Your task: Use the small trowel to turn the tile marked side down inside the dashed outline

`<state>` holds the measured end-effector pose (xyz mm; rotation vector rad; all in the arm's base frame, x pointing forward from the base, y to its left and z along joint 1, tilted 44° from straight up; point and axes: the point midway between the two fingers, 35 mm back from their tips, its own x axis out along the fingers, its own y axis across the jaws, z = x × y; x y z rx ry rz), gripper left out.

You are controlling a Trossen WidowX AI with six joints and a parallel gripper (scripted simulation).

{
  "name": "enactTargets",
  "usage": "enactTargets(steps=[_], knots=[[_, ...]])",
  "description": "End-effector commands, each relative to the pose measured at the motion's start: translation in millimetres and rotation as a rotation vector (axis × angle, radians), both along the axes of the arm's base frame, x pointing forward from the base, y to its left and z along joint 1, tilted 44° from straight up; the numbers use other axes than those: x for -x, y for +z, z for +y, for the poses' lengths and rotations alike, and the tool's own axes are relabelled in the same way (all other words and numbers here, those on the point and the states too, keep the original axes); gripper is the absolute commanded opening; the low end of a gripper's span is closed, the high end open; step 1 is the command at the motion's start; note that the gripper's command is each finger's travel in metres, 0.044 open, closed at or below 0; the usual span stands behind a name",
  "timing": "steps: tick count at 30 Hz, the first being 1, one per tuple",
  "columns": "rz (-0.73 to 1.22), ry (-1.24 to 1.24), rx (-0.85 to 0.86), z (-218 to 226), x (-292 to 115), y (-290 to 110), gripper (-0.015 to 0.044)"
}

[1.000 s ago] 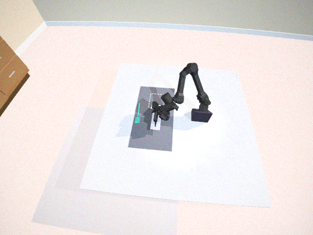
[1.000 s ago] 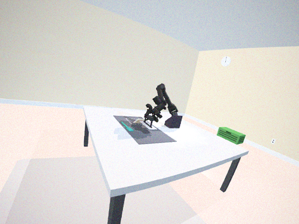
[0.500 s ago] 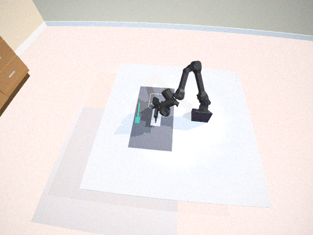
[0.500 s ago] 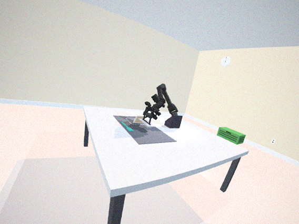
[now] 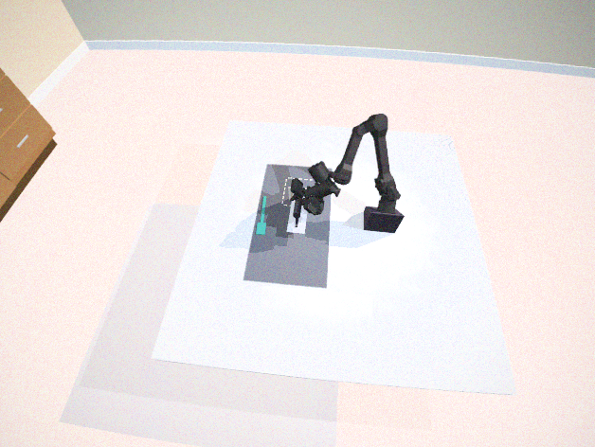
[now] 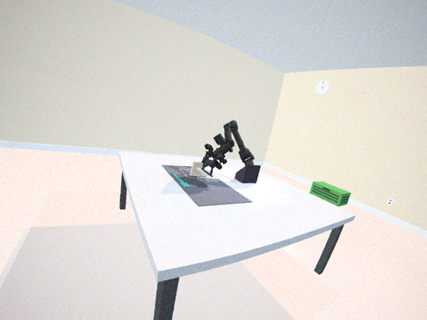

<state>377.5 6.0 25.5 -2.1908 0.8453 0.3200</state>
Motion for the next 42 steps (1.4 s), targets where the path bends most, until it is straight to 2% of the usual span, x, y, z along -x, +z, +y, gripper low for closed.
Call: enactTargets(steps=[1,11,33,42], knots=[[-0.006,0.012,-0.003,-3,-1,6,0.0],[-0.006,0.012,-0.003,-6,-1,7,0.0],[-0.006,0.012,0.001,-50,1,8,0.0],[0.004,0.008,-0.014,-10,-5,-1,0.0]])
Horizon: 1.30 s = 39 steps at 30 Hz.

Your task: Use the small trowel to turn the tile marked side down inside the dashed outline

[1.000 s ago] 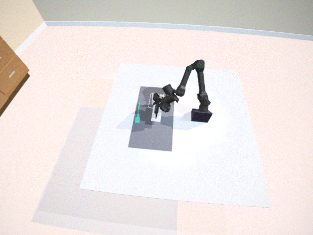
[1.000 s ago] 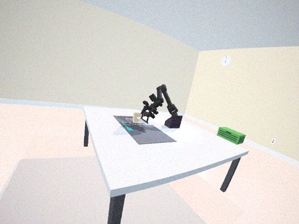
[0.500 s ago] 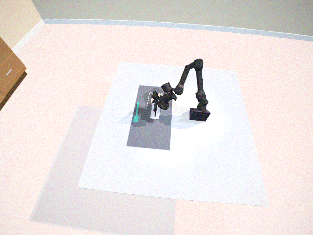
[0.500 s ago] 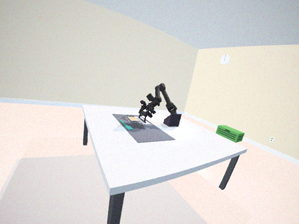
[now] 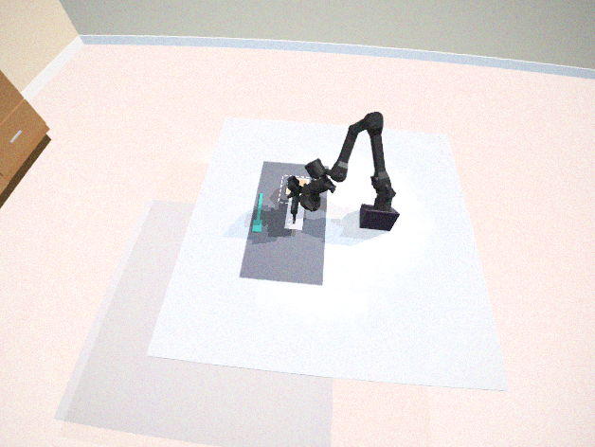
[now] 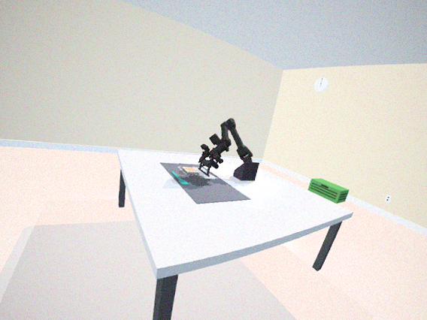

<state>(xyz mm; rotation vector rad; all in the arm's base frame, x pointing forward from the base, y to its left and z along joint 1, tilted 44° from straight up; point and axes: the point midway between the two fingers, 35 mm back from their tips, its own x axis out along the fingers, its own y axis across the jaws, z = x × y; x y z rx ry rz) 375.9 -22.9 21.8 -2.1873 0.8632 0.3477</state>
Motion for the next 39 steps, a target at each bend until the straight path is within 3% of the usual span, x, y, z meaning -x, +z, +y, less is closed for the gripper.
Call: enactTargets(steps=[1,14,39], knots=[[-0.021,0.012,-0.013,25,-7,2,0.0],[-0.033,0.016,-0.007,88,-5,-8,0.0],[-0.033,0.016,-0.007,89,-4,-9,0.0]])
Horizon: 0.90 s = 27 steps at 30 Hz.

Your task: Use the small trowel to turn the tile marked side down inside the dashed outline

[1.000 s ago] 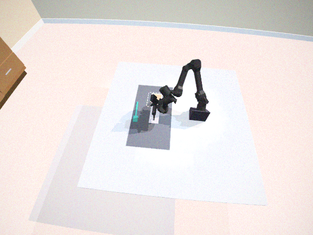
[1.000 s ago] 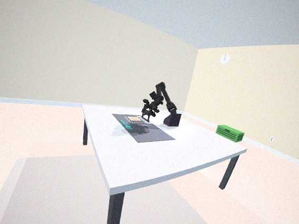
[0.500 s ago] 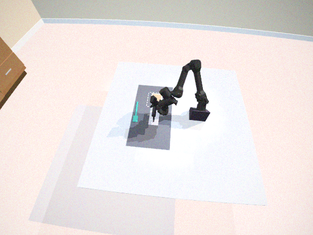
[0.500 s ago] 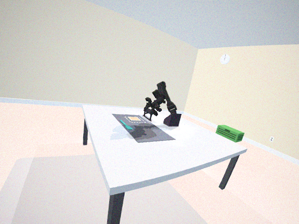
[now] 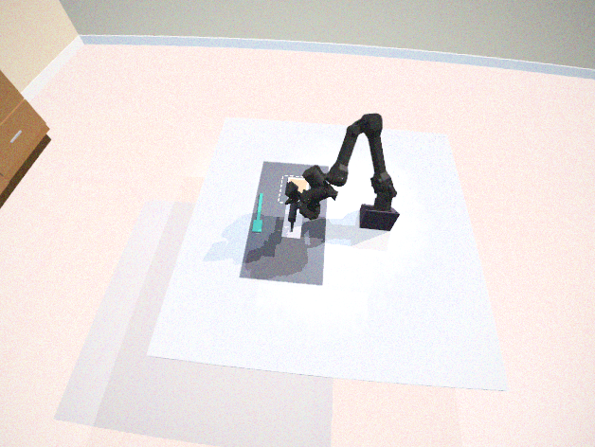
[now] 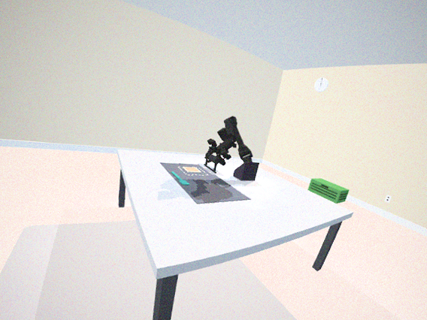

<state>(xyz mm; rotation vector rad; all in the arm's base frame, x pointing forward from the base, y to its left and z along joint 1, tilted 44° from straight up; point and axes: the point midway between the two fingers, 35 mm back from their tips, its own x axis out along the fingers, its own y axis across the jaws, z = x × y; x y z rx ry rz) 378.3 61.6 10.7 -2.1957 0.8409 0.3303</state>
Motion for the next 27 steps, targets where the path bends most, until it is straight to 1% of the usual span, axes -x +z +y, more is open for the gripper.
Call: enactTargets(steps=[1,27], knots=[[-0.013,0.004,-0.009,4.4,-2.1,2.6,0.0],[0.002,-0.002,0.001,-0.5,0.2,-0.5,0.0]])
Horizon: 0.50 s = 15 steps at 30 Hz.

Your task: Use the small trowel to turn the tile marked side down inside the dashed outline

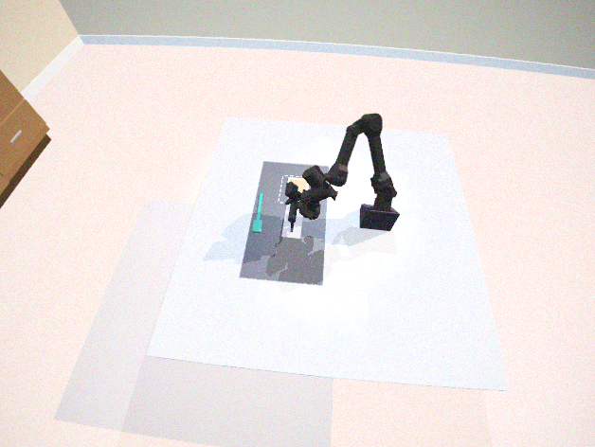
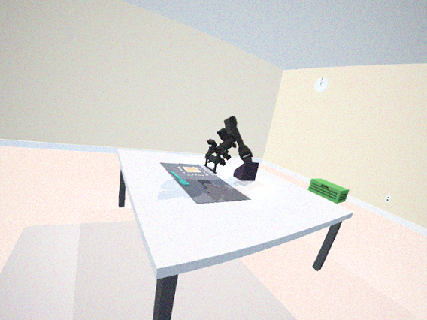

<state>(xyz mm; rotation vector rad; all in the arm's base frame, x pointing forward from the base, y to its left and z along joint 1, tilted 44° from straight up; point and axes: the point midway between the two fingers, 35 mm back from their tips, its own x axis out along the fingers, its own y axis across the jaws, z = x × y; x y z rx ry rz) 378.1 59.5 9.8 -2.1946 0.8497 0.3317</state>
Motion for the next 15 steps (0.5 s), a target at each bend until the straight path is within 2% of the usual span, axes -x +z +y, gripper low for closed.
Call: enactTargets(steps=[1,15], knots=[[0.002,0.007,0.001,2,0,0,0.0],[0.345,0.254,0.105,29,-32,-43,0.0]])
